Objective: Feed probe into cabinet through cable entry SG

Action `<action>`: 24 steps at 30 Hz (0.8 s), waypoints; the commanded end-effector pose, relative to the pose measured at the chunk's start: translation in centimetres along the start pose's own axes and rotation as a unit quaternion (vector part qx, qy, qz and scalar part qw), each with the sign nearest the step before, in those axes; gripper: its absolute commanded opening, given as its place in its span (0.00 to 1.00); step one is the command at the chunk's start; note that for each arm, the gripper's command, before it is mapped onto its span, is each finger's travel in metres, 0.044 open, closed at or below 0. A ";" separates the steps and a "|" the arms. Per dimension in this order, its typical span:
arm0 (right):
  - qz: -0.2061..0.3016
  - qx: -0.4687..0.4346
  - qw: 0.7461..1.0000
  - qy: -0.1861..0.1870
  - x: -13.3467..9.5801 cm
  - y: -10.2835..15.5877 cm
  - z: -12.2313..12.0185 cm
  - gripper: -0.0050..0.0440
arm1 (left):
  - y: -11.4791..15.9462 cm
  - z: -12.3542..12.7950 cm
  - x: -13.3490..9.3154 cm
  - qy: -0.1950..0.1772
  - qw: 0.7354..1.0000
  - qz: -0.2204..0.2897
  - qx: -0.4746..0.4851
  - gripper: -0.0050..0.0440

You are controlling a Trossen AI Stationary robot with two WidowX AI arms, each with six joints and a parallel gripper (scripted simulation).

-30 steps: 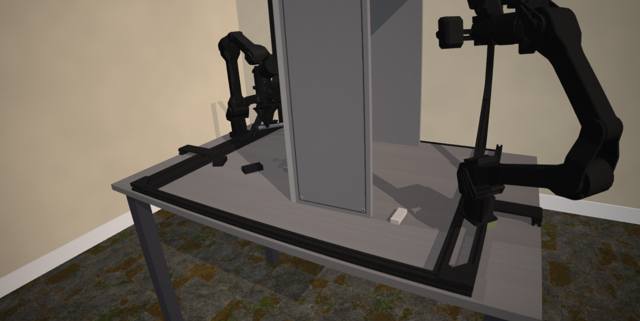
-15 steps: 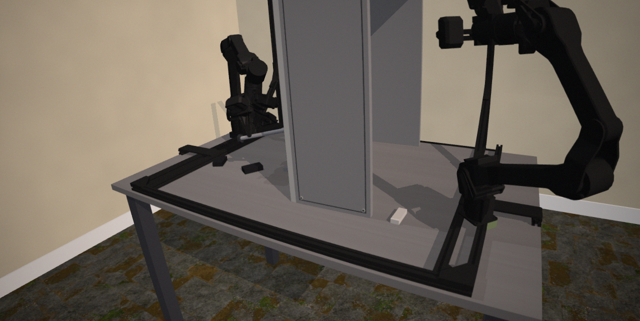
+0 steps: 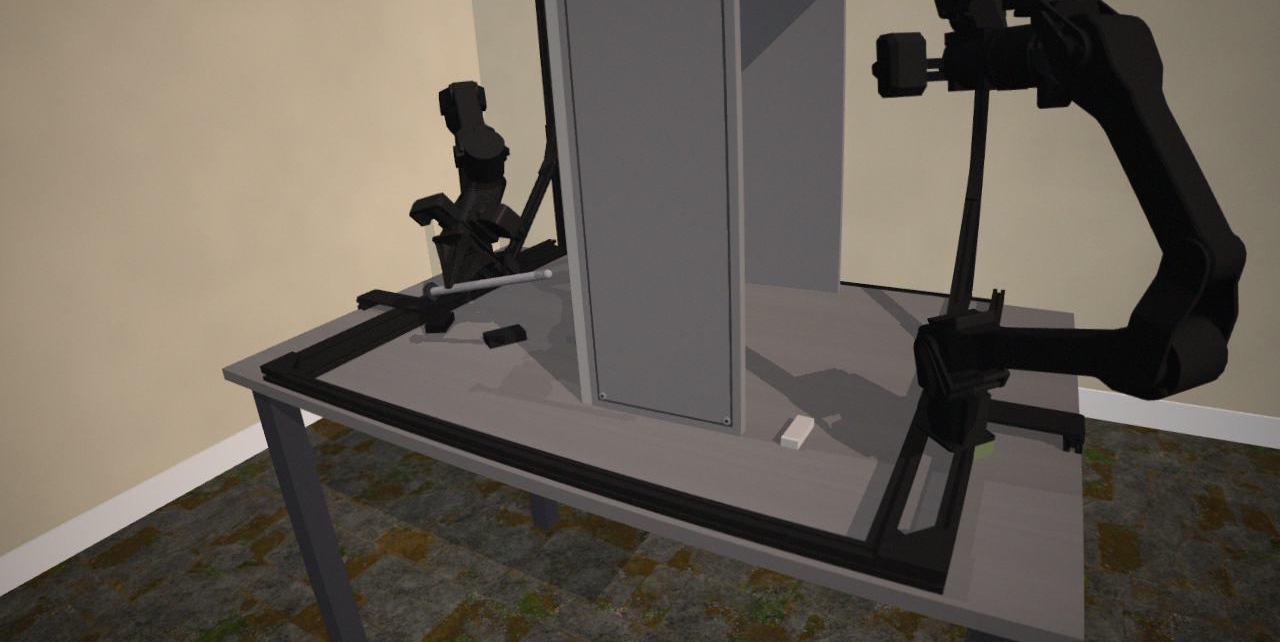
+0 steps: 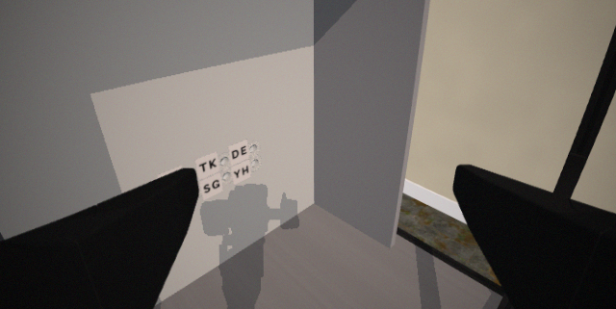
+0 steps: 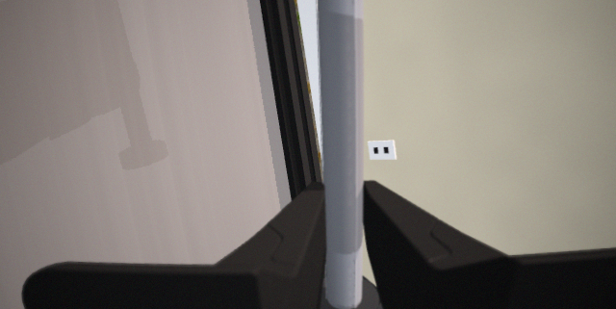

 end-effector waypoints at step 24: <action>0.030 -0.084 0.974 0.209 5.8 -6.5 -5.6 0.10 | 0.1 0.0 0.0 0.000 1.000 0.002 0.001 1.00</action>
Point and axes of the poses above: on each arm, the point midway between the two fingers, 35 mm back from their tips, its own x axis out along the fingers, its own z axis across the jaws, y = z × x, the point moved 3 cm from there along -x, back along the fingers, and after that the axes turned 5 degrees about -x, right-handed, at the moved point
